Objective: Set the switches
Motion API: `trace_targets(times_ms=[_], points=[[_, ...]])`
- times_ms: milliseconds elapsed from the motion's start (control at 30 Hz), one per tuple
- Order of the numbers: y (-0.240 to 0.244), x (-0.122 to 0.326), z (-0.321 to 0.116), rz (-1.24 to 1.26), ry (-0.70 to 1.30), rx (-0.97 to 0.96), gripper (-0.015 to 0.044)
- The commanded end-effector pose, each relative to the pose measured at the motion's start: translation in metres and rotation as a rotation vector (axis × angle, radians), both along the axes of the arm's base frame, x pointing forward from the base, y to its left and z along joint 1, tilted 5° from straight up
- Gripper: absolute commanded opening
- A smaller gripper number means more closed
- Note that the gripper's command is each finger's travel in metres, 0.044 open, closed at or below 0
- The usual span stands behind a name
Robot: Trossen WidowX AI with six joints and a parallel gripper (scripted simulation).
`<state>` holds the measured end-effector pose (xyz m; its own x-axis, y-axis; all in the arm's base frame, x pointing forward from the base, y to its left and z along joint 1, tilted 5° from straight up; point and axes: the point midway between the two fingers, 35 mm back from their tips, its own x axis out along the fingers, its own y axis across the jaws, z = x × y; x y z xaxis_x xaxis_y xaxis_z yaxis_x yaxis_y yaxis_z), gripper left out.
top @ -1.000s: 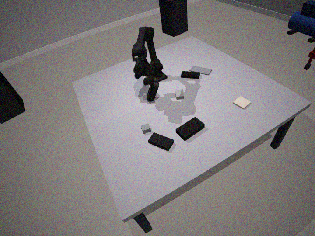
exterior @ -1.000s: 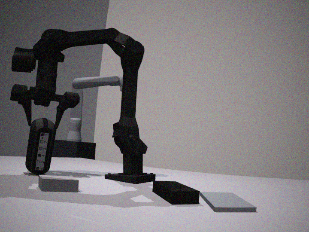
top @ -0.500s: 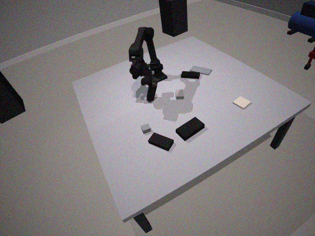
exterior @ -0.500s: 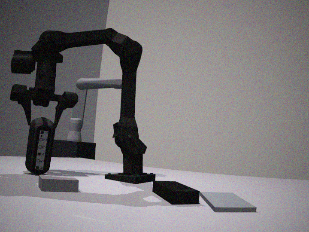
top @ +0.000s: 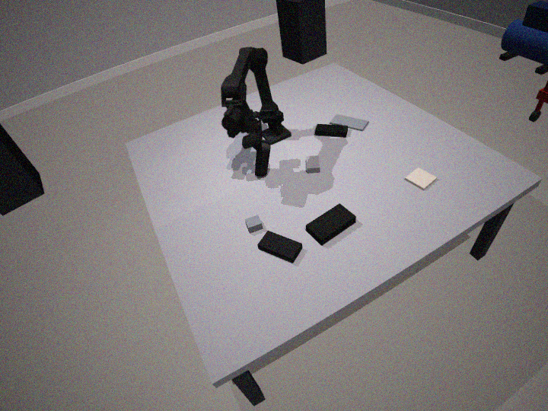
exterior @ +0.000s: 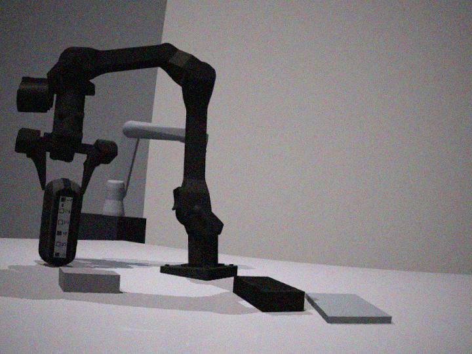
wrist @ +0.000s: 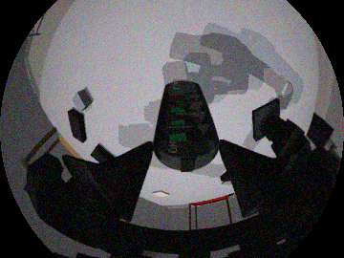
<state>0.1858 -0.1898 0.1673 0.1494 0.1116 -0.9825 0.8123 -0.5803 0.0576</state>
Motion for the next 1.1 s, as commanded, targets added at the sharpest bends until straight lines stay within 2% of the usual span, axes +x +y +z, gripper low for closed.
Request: trace_targets(times_ms=[0,1067], points=[[-0.006,-0.004,-0.001,-0.003,0.016,-0.020,0.0336],[-0.026,-0.019,0.001,-0.007,0.060,-0.081,0.0338]])
